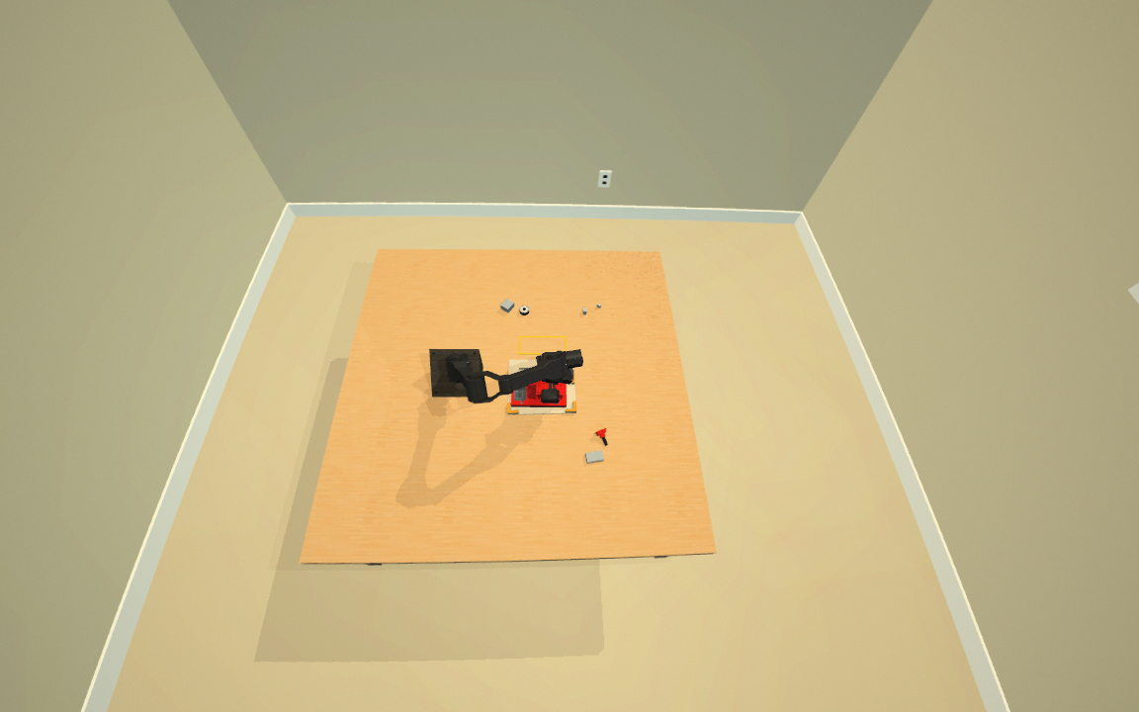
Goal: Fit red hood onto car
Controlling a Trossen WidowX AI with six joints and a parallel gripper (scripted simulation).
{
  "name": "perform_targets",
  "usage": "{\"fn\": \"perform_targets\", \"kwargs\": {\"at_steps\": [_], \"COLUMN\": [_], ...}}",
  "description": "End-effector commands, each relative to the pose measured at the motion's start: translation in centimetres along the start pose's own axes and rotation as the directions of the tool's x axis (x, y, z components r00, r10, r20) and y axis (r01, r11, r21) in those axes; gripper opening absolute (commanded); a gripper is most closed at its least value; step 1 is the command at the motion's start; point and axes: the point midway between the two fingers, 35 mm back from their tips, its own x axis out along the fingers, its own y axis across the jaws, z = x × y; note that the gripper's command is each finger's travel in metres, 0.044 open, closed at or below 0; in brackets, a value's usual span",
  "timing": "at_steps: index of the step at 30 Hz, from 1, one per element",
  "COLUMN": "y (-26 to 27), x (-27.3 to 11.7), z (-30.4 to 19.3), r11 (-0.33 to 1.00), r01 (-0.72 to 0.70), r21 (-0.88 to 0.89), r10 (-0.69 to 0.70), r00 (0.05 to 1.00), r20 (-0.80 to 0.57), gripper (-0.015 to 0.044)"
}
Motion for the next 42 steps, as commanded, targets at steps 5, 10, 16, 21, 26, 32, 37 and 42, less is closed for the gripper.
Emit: {"fn": "perform_targets", "kwargs": {"at_steps": [5,10,16,21,26,32,37,42], "y": [0.0,0.0,0.0,0.0,0.0,0.0,0.0,0.0], "x": [0.1,0.2,0.5,0.7,0.9,1.1,1.3,1.5], "z": [0.0,0.0,0.0,0.0,0.0,0.0,0.0,0.0], "r11": [1.0,1.0,1.0,1.0,1.0,1.0,1.0,1.0], "r01": [0.003,0.003,0.003,0.003,0.003,0.003,0.003,0.004], "r21": [-0.003,-0.003,-0.003,-0.003,-0.003,-0.003,-0.003,-0.003], "r10": [-0.003,-0.003,-0.003,-0.003,-0.003,-0.003,-0.003,-0.004], "r00": [1.0,1.0,1.0,1.0,1.0,1.0,1.0,1.0], "r20": [0.0,0.0,0.0,0.0,0.0,0.0,0.0,0.0], "gripper": [0.0,0.0,0.0,0.0,0.0,0.0,0.0,0.0]}}
